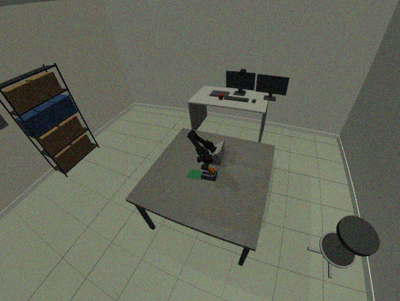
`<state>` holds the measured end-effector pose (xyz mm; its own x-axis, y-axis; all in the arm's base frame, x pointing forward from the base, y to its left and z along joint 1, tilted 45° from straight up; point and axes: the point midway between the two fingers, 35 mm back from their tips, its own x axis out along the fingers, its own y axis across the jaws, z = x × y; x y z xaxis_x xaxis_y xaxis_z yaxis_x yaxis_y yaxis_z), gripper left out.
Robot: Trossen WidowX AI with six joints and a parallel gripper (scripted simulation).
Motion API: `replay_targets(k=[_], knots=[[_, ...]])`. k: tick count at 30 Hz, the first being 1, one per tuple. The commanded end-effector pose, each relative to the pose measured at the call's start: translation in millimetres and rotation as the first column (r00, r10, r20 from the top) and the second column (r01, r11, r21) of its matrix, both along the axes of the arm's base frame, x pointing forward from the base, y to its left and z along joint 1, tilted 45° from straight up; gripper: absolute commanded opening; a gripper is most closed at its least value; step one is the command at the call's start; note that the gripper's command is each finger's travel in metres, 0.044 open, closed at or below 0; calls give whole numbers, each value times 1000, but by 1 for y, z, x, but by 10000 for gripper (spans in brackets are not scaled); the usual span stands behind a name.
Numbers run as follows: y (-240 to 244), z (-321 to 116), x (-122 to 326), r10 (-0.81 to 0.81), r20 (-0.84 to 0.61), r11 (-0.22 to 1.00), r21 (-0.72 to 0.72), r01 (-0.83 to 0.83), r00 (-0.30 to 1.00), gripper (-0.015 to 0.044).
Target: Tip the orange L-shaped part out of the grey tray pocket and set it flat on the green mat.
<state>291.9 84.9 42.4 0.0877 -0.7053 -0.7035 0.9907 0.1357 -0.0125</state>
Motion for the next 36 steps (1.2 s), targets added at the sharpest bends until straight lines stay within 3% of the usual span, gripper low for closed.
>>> replay_targets(k=[1,36], knots=[[-1,5,1,-5,8,1000,10,5,1000,0],[-118,116,3,-5,8,1000,4,5,1000,0]])
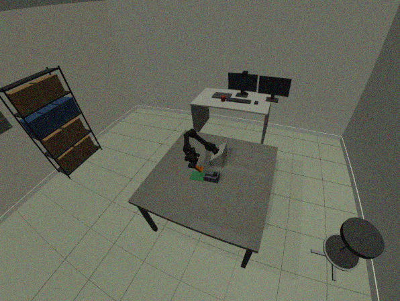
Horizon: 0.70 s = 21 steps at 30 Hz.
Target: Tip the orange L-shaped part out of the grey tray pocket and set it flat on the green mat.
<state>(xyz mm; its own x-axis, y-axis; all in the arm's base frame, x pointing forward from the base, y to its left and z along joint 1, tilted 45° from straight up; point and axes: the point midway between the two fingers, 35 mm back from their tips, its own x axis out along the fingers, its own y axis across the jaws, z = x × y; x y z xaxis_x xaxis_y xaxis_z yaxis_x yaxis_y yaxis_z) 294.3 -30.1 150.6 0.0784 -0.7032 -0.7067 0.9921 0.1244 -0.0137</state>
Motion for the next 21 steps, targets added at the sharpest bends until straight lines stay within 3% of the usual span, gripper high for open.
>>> replay_targets(k=[1,21], knots=[[-3,7,1,6,10,1000,-1,-6,1000,0],[-22,-12,3,6,11,1000,-1,-6,1000,0]])
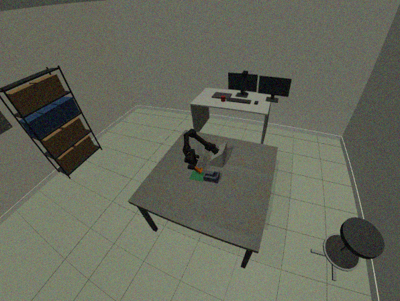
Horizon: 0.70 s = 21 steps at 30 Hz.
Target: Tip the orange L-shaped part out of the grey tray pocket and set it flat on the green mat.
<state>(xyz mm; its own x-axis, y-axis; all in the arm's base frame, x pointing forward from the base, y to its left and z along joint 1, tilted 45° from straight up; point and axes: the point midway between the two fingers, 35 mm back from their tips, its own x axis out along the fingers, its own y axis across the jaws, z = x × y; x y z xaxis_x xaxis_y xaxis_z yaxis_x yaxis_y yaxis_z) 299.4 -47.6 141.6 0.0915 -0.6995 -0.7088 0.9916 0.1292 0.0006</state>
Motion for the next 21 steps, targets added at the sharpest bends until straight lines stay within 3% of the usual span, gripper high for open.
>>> replay_targets(k=[1,21], knots=[[-5,-4,-2,1,-3,1000,-6,-1,1000,0],[-28,-26,1,1,-2,1000,-7,-1,1000,0]])
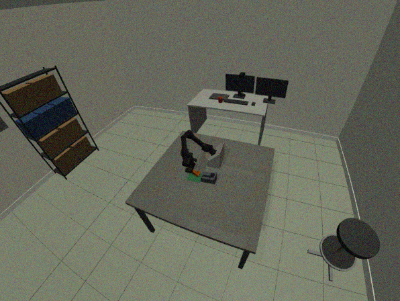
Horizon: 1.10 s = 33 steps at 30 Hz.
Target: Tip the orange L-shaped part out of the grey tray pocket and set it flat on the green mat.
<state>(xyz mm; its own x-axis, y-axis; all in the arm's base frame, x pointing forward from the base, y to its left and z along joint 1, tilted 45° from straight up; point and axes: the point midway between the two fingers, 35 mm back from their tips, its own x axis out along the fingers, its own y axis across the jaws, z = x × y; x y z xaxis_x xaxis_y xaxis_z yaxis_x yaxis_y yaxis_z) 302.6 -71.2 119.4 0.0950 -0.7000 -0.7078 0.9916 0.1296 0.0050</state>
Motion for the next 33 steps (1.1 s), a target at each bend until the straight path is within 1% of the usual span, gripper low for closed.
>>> replay_targets(k=[1,15,33], knots=[[-5,-5,-2,1,-7,1000,-6,-1,1000,0],[-20,-19,0,1,-6,1000,-8,-1,1000,0],[-20,-19,0,1,-6,1000,-8,-1,1000,0]])
